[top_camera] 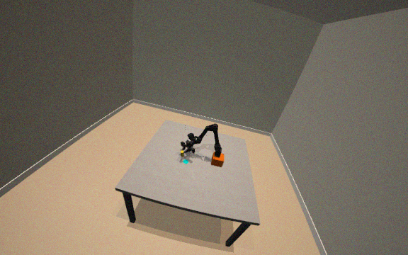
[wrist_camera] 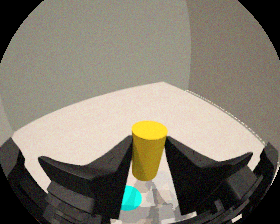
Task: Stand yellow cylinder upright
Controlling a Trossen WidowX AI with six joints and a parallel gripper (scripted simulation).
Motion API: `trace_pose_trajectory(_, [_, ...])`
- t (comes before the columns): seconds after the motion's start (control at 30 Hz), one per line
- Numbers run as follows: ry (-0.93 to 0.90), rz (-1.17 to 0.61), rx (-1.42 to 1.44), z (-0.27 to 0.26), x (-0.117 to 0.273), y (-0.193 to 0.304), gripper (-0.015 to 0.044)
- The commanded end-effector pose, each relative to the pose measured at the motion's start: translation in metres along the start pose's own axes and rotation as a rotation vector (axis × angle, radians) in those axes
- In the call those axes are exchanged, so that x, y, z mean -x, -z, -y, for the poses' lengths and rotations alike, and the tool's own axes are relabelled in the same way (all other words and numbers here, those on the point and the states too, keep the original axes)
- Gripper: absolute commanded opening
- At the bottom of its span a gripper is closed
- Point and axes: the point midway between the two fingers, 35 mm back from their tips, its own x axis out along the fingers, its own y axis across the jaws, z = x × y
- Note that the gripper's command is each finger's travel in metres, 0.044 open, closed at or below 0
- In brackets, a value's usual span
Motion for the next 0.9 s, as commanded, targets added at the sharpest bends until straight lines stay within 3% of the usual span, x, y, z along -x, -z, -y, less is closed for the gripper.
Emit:
trace_pose_trajectory(0.0, [-0.013, 0.022, 0.001, -0.005, 0.004, 0.001, 0.0105])
trace_pose_trajectory(0.87, [-0.065, 0.130, 0.059, -0.024, 0.026, -0.002, 0.0105])
